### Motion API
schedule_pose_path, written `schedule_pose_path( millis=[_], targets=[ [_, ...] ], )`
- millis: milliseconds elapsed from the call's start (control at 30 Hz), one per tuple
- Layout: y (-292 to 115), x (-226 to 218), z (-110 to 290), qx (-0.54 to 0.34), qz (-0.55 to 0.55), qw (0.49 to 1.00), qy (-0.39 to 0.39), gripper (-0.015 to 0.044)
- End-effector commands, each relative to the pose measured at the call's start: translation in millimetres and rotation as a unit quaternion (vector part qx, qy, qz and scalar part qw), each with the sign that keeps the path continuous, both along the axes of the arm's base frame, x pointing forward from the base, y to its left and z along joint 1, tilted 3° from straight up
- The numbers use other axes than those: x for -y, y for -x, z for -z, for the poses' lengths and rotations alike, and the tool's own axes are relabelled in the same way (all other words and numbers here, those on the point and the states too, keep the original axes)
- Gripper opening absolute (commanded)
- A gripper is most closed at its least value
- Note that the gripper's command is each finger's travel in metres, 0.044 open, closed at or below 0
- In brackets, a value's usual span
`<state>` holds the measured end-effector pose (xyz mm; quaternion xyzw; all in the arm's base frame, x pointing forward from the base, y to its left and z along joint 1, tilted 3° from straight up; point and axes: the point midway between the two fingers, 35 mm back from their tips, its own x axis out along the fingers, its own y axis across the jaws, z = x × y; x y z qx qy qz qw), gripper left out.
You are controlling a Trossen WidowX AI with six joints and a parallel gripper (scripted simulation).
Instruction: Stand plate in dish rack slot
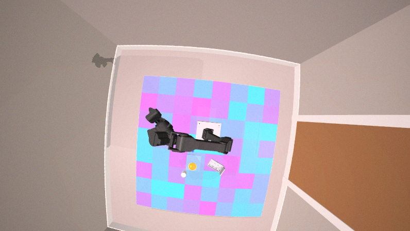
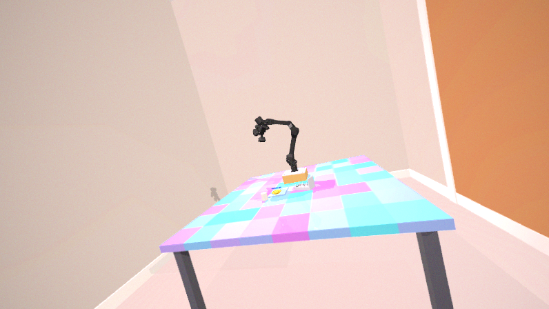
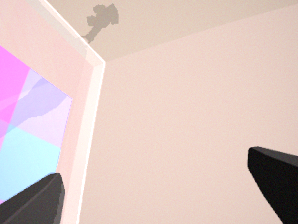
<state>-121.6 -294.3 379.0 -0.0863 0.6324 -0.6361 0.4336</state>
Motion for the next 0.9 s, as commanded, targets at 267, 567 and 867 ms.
schedule_pose_path(
  millis=[267, 567, 867],
  targets=[
    [-119, 62, 75, 0.095, -0.161, 0.98, -0.068, 0.04],
    [-225, 65, 139, 0.156, -0.259, 0.941, -0.15, 0.04],
    [-321, 28, 204, 0.19, -0.325, 0.894, -0.245, 0.04]
  ],
)
